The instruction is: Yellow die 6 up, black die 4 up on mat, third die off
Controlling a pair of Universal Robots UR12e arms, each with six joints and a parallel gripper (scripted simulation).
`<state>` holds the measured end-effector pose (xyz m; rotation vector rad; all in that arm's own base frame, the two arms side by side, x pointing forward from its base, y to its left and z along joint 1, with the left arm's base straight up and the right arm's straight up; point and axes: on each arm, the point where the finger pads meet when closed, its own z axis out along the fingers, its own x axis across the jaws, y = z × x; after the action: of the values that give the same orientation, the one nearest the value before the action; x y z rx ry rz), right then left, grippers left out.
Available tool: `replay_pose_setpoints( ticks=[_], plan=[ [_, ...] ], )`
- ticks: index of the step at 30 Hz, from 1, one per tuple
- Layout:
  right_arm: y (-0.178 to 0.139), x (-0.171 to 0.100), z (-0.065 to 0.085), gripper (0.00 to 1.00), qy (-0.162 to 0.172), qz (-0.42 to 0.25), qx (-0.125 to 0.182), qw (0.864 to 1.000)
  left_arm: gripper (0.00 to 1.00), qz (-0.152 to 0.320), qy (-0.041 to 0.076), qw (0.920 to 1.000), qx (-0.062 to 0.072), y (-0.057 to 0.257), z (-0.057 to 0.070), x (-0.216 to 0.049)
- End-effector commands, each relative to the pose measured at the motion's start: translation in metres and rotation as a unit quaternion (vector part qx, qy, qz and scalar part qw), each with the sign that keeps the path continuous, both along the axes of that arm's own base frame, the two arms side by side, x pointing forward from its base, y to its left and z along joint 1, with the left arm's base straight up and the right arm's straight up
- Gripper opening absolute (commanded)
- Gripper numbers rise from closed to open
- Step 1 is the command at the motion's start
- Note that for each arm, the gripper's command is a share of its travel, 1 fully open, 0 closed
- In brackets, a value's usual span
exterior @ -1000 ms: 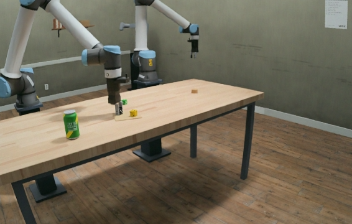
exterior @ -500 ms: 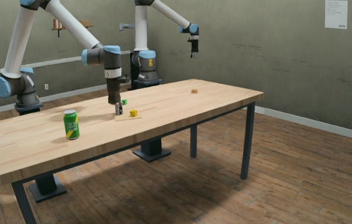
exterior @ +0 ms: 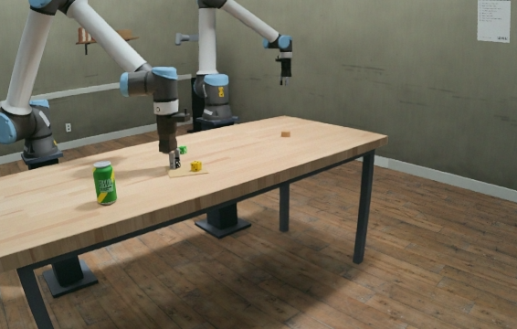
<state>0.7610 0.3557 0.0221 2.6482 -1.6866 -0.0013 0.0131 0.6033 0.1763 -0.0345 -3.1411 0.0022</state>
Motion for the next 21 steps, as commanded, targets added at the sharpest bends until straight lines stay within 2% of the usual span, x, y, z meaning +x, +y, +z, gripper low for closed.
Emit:
replay_pose_setpoints(
  ticks=[1, 2, 4, 5, 7, 8, 10, 11, 21],
  plan=[
    [0.0005, 0.0007, 0.0012, 0.63, -0.001, 0.000, 0.001, 1.000, 1.00, 0.000, 0.000, 1.0000, 0.001, 0.0006, 0.0008, 0.0002],
    [0.0005, 0.0007, 0.0012, 0.69, -0.001, 0.000, 0.001, 1.000, 1.00, 0.000, 0.000, 1.0000, 0.001, 0.0006, 0.0008, 0.0002],
    [0.0005, 0.0007, 0.0012, 0.69, -0.001, 0.000, 0.001, 1.000, 1.00, 0.000, 0.000, 1.0000, 0.001, 0.0006, 0.0008, 0.0002],
    [0.0005, 0.0007, 0.0012, 0.75, -0.001, 0.000, 0.001, 1.000, 1.00, 0.000, 0.000, 1.0000, 0.001, 0.0006, 0.0008, 0.0002],
    [0.0005, 0.0007, 0.0012, 0.75, -0.001, 0.000, 0.001, 1.000, 1.00, 0.000, 0.000, 1.0000, 0.001, 0.0006, 0.0008, 0.0002],
    [0.0005, 0.0007, 0.0012, 0.81, -0.001, 0.000, 0.001, 1.000, 1.00, 0.000, 0.000, 1.0000, 0.001, 0.0006, 0.0008, 0.0002],
    [0.0005, 0.0007, 0.0012, 0.81, -0.001, 0.000, 0.001, 1.000, 1.00, 0.000, 0.000, 1.0000, 0.001, 0.0006, 0.0008, 0.0002],
    [0.0005, 0.0007, 0.0012, 0.87, -0.001, 0.000, 0.001, 1.000, 1.00, 0.000, 0.000, 1.0000, 0.001, 0.0006, 0.0008, 0.0002],
    [0.0005, 0.0007, 0.0012, 0.87, -0.001, 0.000, 0.001, 1.000, 1.00, 0.000, 0.000, 1.0000, 0.001, 0.0006, 0.0008, 0.0002]
  ],
)
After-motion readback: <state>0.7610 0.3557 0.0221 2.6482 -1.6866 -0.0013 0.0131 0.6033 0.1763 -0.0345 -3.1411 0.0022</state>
